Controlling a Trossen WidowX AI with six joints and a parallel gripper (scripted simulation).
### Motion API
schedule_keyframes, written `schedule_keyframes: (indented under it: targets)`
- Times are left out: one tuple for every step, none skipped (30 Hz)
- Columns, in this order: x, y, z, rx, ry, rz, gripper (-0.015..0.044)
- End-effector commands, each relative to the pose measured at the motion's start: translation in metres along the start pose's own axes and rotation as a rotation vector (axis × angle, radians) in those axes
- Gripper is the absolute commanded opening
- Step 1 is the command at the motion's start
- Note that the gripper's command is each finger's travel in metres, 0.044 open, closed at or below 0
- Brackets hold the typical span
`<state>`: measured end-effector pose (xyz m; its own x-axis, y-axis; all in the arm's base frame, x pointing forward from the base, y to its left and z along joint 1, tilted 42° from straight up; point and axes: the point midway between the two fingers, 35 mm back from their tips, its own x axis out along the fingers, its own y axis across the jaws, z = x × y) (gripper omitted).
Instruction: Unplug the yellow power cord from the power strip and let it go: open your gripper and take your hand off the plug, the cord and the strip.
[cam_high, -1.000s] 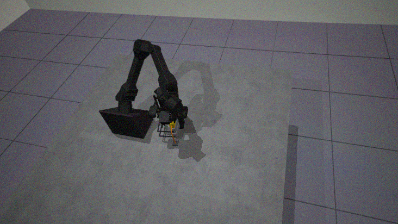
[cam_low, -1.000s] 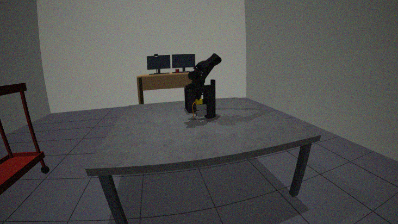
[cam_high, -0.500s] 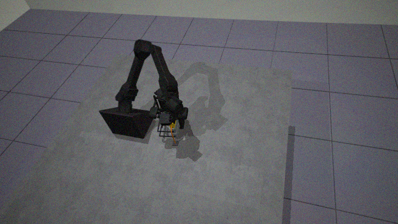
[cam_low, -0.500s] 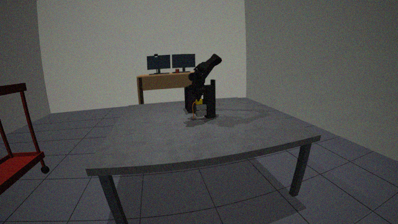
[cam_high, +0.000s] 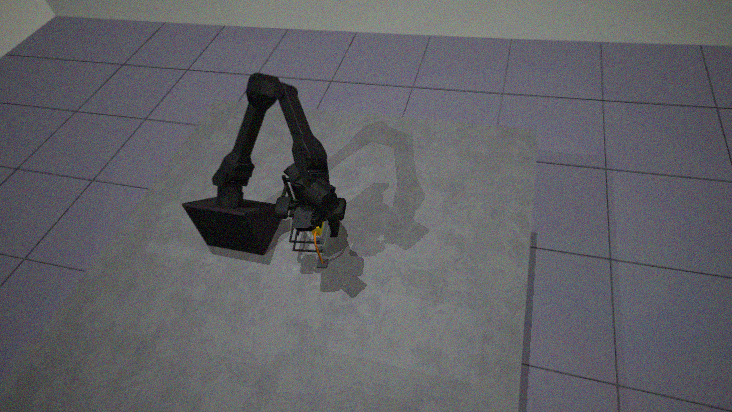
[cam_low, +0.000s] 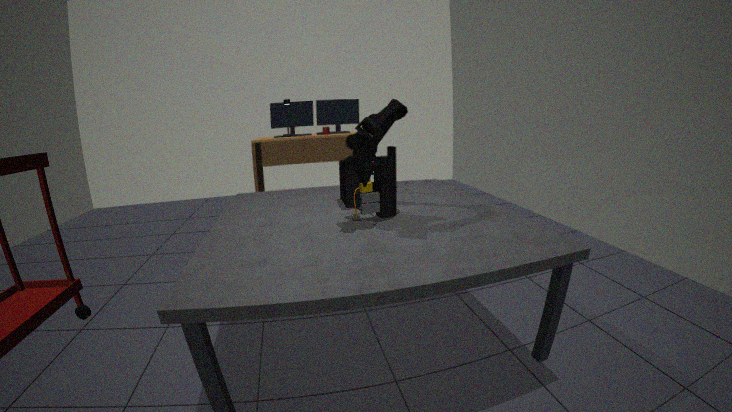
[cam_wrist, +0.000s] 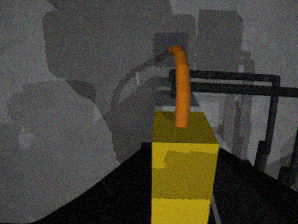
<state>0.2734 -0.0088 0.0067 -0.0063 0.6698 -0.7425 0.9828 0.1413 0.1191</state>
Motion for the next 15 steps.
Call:
schedule_keyframes:
  targets:
    - [-0.001,0.002,0.011,-0.003,-0.014,0.003,0.0000]
    - [-0.002,0.002,0.012,-0.003,-0.014,0.003,0.0000]
    - [-0.002,0.002,0.014,-0.003,-0.014,0.003,0.0000]
    - [-0.002,0.002,0.016,-0.003,-0.014,0.003,0.0000]
    - [-0.002,0.002,0.017,-0.003,-0.014,0.003,0.0000]
    - [-0.002,0.002,0.019,-0.003,-0.014,0.003,0.0000]
    - [-0.002,0.002,0.020,-0.002,-0.014,0.003,0.0000]
    - [-0.002,0.002,0.022,-0.002,-0.014,0.003,0.0000]
    - [-0.002,0.002,0.024,-0.002,-0.015,0.003,0.0000]
    - [-0.002,0.002,0.025,-0.002,-0.015,0.003,0.0000]
    - [-0.003,0.003,0.027,-0.002,-0.015,0.003,0.0000]
    - [-0.003,0.003,0.028,-0.002,-0.015,0.003,0.0000]
    - [-0.003,0.003,0.030,-0.002,-0.015,0.004,0.0000]
    - [-0.003,0.003,0.032,-0.002,-0.015,0.004,0.0000]
    - [-0.003,0.003,0.033,-0.002,-0.015,0.004,0.0000]
